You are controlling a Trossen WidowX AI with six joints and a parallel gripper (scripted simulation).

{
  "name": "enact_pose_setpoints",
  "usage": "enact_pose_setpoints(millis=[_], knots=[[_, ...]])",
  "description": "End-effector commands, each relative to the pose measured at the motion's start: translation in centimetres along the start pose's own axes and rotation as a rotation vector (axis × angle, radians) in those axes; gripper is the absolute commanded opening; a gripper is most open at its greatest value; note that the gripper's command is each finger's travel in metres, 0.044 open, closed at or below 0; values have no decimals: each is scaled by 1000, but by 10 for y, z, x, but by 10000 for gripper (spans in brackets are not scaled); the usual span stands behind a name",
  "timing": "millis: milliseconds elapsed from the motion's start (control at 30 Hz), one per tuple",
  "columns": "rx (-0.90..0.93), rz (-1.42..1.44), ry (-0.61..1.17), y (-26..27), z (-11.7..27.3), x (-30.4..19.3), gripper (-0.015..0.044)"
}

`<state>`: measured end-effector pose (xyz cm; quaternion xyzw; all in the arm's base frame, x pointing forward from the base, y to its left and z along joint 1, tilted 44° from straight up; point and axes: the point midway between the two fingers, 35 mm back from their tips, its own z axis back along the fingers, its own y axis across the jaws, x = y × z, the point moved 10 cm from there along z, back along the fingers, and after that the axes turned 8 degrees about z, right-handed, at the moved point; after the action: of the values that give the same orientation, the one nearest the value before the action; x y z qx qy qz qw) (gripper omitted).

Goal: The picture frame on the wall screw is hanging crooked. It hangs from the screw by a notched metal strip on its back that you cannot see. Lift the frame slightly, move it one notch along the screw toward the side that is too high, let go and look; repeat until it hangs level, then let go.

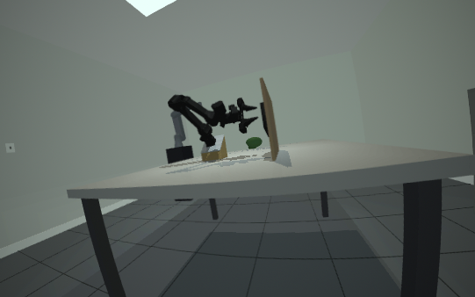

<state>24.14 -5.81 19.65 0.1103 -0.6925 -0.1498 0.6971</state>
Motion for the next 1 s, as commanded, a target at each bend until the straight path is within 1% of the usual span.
enact_pose_setpoints(millis=[0,300,967], knots=[[-3,-2,2,-1,-1,-1,260],[-3,-2,1,0,-5,-1,260],[-2,-2,0,0,-37,0,260]])
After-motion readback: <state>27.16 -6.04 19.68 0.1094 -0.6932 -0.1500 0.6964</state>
